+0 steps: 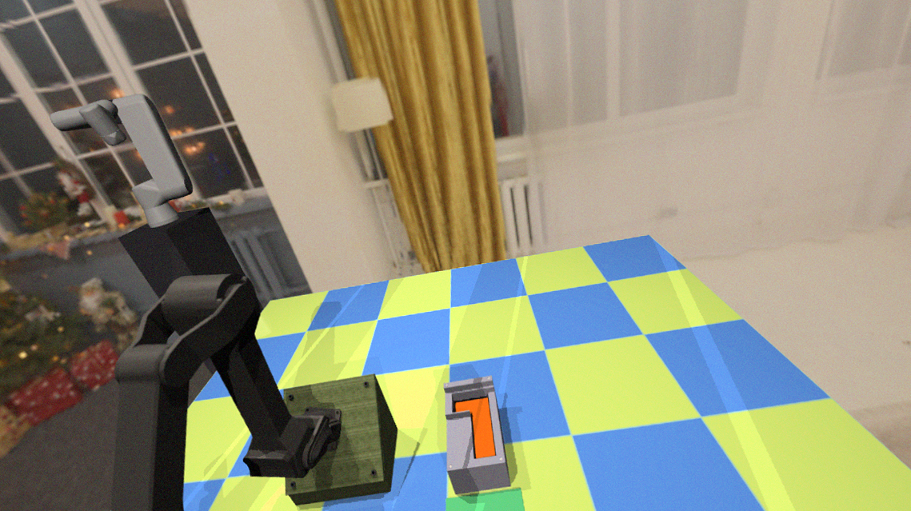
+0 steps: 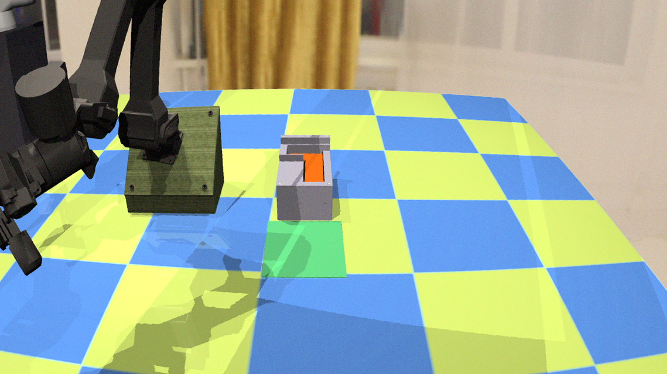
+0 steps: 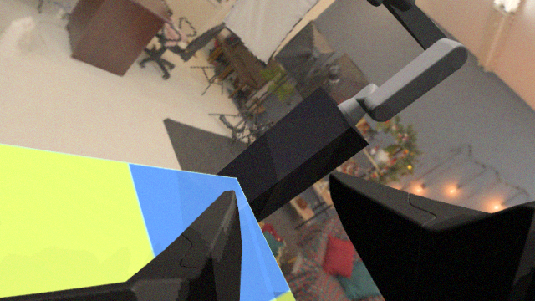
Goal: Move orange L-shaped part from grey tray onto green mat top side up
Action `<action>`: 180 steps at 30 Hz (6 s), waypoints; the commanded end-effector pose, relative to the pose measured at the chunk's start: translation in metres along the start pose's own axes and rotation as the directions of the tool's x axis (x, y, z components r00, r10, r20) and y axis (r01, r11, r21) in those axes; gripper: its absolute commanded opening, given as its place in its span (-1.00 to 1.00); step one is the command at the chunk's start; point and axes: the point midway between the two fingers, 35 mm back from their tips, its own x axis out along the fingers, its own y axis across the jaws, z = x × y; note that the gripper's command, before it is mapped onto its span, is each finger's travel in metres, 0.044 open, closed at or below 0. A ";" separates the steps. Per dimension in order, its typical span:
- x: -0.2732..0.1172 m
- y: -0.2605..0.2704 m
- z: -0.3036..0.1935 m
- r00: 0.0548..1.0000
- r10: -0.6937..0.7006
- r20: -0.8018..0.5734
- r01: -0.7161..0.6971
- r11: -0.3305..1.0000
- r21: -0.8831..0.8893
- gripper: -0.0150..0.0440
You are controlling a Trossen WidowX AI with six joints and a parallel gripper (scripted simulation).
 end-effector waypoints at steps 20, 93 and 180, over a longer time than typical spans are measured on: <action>-0.303 0.298 0.008 0.194 0.940 -0.281 -0.973 0.220 0.064 0.12; -0.594 0.163 -0.215 0.163 0.792 -0.589 -0.717 -0.315 -0.622 0.12; -0.564 0.117 -0.108 0.164 0.791 -0.590 -0.678 0.524 0.515 0.46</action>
